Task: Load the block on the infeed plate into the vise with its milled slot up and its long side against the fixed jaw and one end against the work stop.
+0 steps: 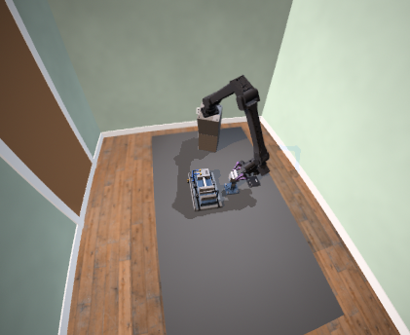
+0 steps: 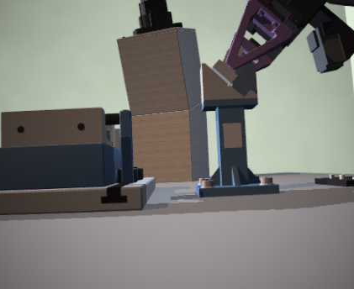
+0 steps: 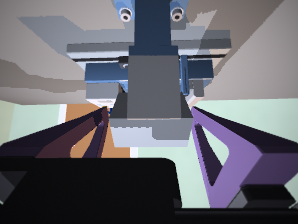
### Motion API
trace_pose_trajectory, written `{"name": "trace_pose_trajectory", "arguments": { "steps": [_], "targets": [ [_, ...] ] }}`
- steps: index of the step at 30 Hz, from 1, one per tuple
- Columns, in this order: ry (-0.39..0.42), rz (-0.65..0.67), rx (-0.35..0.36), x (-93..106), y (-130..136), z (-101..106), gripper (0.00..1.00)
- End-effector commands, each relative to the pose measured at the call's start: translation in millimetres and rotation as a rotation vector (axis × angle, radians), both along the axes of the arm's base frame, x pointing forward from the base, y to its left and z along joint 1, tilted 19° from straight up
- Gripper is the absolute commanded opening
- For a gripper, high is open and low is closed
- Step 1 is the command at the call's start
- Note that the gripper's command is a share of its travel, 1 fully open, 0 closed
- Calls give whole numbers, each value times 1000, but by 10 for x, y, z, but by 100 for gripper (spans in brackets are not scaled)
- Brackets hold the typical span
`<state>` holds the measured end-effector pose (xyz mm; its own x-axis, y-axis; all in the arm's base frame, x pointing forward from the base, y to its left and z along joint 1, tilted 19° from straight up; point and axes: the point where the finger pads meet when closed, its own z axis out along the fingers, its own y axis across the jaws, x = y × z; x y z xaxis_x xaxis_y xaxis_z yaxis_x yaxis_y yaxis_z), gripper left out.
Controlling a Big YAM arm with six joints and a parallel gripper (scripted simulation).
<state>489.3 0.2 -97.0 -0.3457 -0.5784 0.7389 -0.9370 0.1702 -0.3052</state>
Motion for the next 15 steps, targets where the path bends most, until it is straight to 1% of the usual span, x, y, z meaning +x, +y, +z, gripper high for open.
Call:
{"name": "trace_pose_trajectory", "arguments": {
  "steps": [1, 3, 5, 12, 13, 14, 15],
  "targets": [
    [-25, 4, 18, 73, -12, 126, 81],
    [-31, 2, 24, 95, -26, 135, 81],
    [-26, 1, 27, 67, -44, 124, 81],
    [-32, 11, 43, 81, -23, 130, 81],
    [-39, 15, 49, 115, 3, 144, 81],
    [-30, 13, 50, 67, -28, 124, 81],
    [-31, 11, 54, 67, -45, 124, 81]
  ]
}}
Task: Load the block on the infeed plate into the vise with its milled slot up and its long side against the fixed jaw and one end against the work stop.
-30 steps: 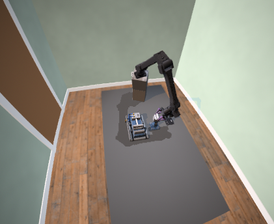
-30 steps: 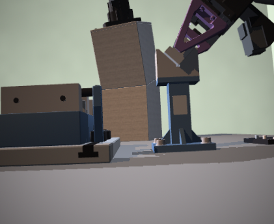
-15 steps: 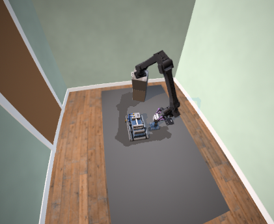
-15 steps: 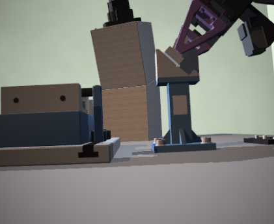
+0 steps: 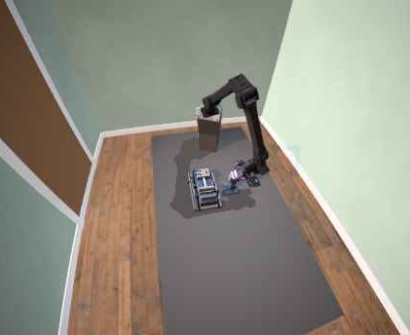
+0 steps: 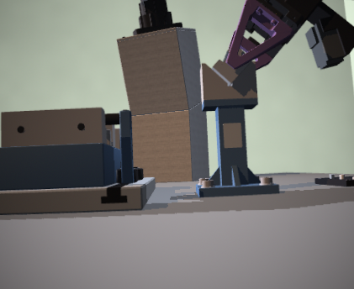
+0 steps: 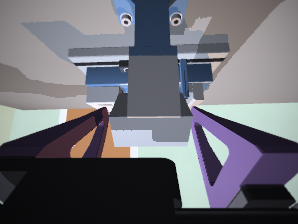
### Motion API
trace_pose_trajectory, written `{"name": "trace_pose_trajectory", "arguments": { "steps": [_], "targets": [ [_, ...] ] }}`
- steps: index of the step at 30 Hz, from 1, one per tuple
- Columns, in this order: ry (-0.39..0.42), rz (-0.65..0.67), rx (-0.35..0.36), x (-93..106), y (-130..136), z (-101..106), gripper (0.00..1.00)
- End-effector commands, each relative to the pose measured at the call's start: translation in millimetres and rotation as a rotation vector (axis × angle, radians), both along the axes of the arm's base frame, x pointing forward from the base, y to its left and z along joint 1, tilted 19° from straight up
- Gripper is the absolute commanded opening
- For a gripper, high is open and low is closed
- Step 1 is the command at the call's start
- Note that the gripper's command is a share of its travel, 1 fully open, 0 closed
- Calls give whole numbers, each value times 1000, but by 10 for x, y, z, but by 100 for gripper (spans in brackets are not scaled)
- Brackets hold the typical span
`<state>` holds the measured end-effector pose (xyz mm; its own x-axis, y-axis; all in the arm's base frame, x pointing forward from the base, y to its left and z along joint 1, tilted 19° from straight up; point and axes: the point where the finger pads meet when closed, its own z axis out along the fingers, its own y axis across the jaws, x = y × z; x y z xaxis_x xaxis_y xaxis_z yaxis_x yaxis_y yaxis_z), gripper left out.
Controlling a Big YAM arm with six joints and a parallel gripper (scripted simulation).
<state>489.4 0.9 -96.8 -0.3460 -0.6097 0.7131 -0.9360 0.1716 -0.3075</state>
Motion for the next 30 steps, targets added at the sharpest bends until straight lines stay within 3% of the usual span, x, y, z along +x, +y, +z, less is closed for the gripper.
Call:
{"name": "trace_pose_trajectory", "arguments": {
  "steps": [1, 15, 30],
  "targets": [
    [-22, 1, 20, 66, -52, 122, 81],
    [-46, 30, 84, 127, -5, 149, 81],
    [-56, 62, 190, 67, -54, 125, 81]
  ]
}}
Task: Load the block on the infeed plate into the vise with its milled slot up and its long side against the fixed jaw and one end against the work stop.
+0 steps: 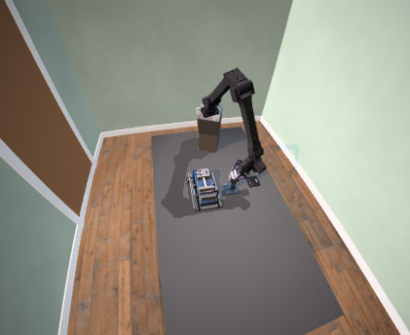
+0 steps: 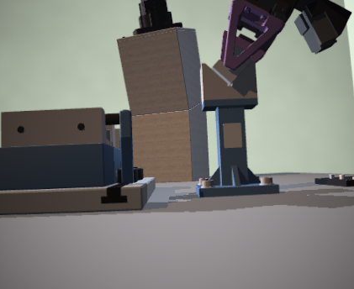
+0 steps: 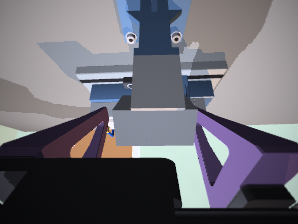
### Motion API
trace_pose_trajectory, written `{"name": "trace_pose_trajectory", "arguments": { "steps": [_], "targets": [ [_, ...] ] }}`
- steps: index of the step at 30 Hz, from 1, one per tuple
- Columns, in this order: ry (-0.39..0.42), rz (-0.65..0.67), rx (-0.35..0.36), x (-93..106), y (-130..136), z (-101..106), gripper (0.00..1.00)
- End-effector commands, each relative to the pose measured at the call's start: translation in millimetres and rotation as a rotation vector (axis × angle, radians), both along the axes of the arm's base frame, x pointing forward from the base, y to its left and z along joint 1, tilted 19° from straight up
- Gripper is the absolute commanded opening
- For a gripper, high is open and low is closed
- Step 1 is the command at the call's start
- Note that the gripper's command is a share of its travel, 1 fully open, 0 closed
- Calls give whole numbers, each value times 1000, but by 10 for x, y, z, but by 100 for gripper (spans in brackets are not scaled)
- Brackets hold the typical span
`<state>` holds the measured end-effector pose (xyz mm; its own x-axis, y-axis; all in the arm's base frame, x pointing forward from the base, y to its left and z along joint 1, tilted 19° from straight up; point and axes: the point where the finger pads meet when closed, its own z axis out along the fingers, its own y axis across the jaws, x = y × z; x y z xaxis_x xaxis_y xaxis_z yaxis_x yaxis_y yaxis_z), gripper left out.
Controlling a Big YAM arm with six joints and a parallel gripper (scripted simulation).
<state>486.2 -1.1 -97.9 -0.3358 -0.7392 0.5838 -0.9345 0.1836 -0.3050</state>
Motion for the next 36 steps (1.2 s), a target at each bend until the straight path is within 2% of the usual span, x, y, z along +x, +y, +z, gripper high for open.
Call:
{"name": "trace_pose_trajectory", "arguments": {
  "steps": [1, 16, 18, 33, 35, 36],
  "targets": [
    [-26, 15, 15, 99, -34, 136, 81],
    [-59, 72, 176, 100, -38, 139, 81],
    [-59, 72, 176, 100, -38, 139, 81],
    [-93, 132, 345, 102, -43, 142, 81],
    [-93, 132, 345, 102, -43, 142, 81],
    [-112, 139, 358, 188, -33, 186, 81]
  ]
}}
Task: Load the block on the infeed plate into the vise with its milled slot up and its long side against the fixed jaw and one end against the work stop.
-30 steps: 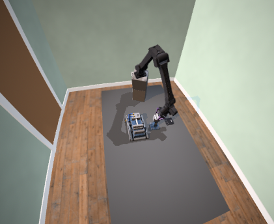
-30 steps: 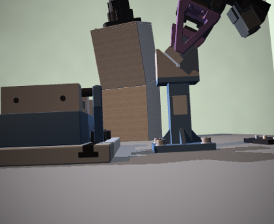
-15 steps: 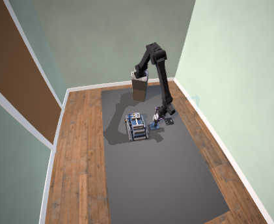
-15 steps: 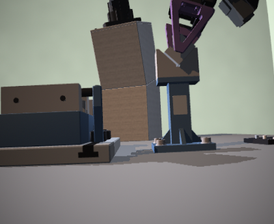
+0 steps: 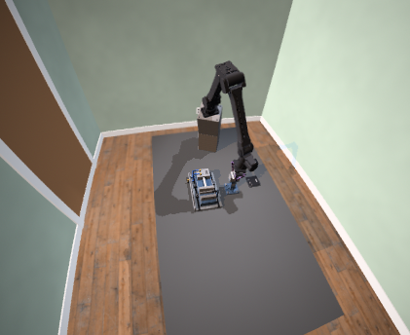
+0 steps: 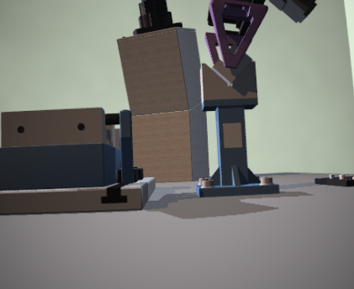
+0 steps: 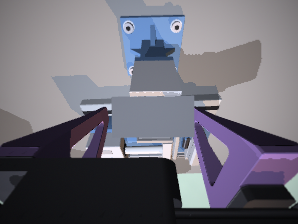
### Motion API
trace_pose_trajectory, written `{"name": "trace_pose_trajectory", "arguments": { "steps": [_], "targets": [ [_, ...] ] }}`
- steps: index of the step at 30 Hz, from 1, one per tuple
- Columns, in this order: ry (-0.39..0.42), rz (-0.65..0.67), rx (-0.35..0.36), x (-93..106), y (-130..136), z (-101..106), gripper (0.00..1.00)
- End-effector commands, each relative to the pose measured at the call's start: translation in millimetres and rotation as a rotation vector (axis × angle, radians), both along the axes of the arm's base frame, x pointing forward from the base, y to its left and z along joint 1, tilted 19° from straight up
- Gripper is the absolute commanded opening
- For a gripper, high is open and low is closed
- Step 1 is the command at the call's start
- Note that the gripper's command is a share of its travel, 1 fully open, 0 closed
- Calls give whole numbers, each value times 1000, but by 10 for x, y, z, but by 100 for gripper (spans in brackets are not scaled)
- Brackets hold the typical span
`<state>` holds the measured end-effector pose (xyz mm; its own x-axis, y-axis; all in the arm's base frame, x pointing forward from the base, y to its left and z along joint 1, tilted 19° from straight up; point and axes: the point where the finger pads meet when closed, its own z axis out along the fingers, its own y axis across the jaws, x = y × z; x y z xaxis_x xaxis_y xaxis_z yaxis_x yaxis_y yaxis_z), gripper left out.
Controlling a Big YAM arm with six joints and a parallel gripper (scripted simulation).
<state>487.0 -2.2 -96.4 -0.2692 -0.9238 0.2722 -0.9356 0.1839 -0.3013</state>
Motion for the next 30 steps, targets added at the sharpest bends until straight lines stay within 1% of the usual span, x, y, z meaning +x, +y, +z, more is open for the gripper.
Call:
{"name": "trace_pose_trajectory", "arguments": {
  "steps": [1, 11, 14, 16, 17, 19, 22, 25, 27, 30],
  "targets": [
    [-37, 23, 22, 94, -31, 128, 81],
    [-65, 63, 136, 117, -34, 141, 81],
    [-67, 74, 170, 94, -36, 130, 81],
    [-67, 74, 170, 94, -36, 130, 81],
    [-81, 79, 181, 184, -33, 147, 81],
    [-74, 86, 204, 94, -38, 130, 81],
    [-81, 98, 237, 94, -39, 130, 81],
    [-94, 110, 269, 136, -40, 147, 81],
    [-92, 117, 291, 94, -41, 131, 81],
    [-95, 128, 324, 104, -42, 105, 81]
  ]
}}
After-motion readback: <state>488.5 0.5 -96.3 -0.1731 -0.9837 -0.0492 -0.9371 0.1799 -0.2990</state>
